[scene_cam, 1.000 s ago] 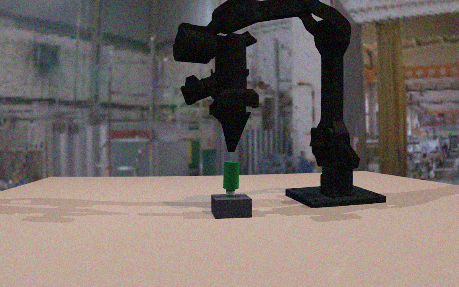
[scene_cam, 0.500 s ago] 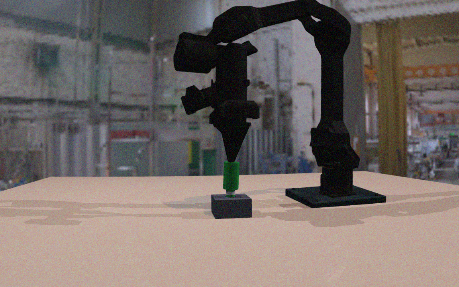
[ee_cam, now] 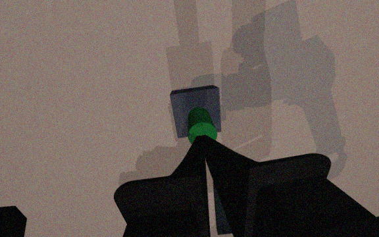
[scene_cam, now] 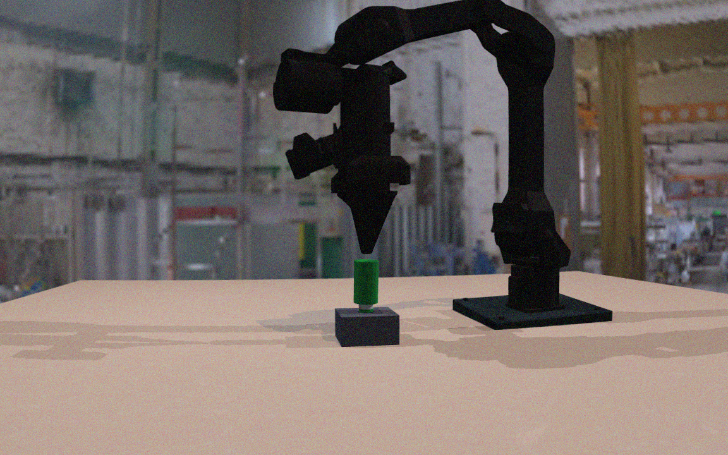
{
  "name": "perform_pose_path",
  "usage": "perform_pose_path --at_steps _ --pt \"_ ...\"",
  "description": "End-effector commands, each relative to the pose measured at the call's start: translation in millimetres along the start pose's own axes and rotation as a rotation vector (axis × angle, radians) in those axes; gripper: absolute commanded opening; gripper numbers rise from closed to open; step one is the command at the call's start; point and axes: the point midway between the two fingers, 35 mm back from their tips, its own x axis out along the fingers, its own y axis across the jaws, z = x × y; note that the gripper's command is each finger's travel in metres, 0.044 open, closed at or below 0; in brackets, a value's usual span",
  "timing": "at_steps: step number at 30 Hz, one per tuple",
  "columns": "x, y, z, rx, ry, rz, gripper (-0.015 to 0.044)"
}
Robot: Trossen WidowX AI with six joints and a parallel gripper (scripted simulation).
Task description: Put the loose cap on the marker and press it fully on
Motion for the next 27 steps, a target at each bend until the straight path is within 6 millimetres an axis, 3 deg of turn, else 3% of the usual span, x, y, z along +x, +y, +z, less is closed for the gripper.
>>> perform_pose_path --at_steps 1,5,8,24,27 --pt "-29.7 1.5 4.5 -0.002 -0.012 0.004 0.0" --pt "-73.0 0.7 2.0 -0.002 -0.011 0.004 0.0" --pt "-80.0 0.3 0.9 -0.002 -0.011 0.003 0.0" --pt "-80.0 0.3 0.9 -0.002 -0.011 0.003 0.042" --pt "-80.0 0.3 0.9 -0.002 -0.011 0.003 0.044"
